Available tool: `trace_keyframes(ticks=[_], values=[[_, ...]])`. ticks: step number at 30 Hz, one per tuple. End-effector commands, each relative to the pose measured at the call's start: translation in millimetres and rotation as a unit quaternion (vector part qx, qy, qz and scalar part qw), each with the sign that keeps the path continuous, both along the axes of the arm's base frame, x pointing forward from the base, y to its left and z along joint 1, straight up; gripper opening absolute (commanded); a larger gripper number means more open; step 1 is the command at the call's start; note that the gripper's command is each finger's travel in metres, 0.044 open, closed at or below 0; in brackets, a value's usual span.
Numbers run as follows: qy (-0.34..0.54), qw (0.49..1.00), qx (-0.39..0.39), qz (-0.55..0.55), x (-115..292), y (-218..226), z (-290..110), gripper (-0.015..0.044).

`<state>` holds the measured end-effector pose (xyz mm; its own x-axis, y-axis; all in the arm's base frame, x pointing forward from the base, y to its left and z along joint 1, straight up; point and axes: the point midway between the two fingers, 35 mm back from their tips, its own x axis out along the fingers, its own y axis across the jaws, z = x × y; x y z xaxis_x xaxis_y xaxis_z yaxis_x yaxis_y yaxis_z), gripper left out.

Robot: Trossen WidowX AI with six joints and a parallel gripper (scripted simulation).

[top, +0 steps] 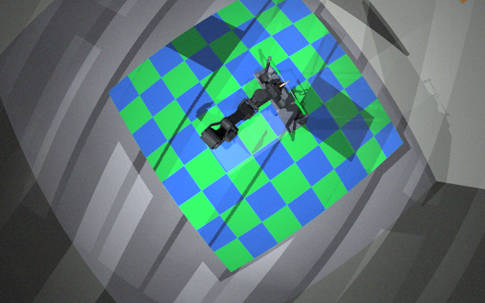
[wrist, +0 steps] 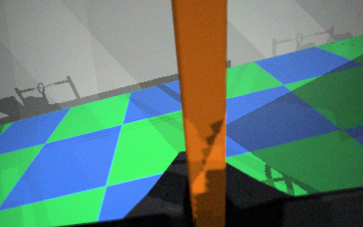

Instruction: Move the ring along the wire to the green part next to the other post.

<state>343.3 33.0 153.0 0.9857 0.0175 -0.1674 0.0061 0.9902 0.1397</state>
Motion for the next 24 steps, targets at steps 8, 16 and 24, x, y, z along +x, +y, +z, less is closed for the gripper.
trace_keyframes(ticks=[8,16,24], values=[[0.0,1.0,-0.011,-0.009,0.8,6.5,3.4,-0.015],[0.002,0.999,-0.035,-0.019,1.0,8.6,3.3,-0.015],[0.004,0.998,-0.054,-0.028,1.3,11.9,3.1,-0.015]])
